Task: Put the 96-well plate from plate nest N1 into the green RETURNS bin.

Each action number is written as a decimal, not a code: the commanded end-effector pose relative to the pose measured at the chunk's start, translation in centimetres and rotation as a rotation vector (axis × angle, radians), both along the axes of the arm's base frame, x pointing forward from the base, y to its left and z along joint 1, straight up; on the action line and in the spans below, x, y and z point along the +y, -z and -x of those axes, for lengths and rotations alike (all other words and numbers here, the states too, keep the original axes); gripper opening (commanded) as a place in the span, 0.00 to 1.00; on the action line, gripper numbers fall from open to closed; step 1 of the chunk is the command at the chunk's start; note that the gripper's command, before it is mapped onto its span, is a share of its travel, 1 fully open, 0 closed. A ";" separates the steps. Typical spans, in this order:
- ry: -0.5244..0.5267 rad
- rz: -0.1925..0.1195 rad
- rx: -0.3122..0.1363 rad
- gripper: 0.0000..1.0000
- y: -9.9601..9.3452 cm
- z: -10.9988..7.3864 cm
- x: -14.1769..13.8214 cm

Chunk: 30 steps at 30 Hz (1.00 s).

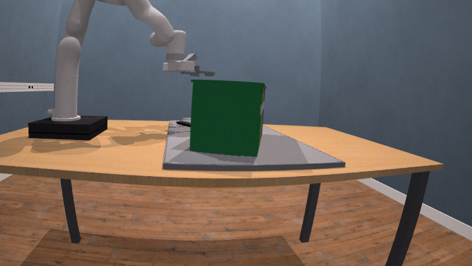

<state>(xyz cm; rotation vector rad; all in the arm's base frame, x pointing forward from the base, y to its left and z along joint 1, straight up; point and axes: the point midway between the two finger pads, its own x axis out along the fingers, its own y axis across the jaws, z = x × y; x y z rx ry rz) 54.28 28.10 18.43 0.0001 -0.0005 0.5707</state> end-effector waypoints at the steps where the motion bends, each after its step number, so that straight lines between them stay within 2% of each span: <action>1: 0.000 0.003 -0.006 0.37 -0.2 -0.1 0.1; 10: 0.000 0.003 -0.006 0.37 -0.2 -0.1 0.1; 30: 0.000 0.003 -0.006 0.37 2.8 -0.1 0.1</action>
